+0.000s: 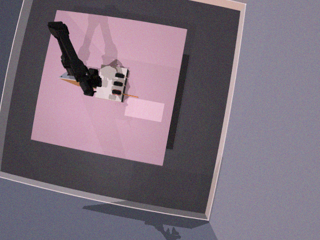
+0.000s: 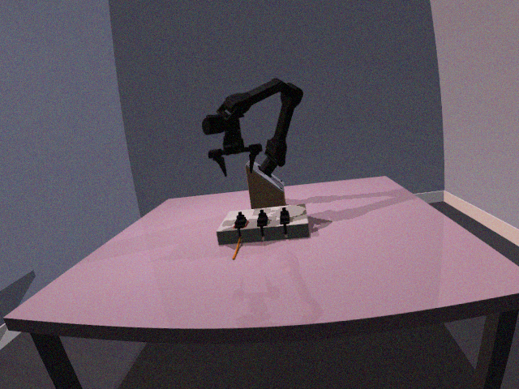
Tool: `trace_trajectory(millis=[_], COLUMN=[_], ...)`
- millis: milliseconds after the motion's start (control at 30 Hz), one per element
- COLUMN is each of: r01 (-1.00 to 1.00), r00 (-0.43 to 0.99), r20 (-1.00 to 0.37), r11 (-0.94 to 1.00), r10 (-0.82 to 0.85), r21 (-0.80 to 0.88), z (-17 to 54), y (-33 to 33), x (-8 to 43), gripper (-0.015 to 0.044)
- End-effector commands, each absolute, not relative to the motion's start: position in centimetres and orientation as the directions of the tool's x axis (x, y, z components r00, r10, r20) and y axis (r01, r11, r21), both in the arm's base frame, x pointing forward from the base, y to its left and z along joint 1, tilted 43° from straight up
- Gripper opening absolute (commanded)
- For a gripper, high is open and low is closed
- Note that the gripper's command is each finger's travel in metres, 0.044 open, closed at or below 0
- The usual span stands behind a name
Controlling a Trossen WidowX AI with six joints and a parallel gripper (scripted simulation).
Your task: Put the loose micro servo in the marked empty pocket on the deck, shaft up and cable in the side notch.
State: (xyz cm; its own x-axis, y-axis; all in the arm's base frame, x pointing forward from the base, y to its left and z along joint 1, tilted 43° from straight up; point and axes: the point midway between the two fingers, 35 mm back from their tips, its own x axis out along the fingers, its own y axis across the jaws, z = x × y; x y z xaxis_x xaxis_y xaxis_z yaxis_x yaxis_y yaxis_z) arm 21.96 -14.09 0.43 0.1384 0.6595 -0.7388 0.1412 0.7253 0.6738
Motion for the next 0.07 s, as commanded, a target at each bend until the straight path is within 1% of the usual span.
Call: trace_trajectory(millis=[0,33], r01=[0.140,0.140], r00=[0.133,0.133], r20=[-0.740,-0.740], r11=[0.727,0.727], r10=[0.659,0.659], r21=[0.672,0.672], z=[0.42,0.42], y=[-14.10,-14.10], x=[21.88,21.88], gripper=[0.0440,0.0440])
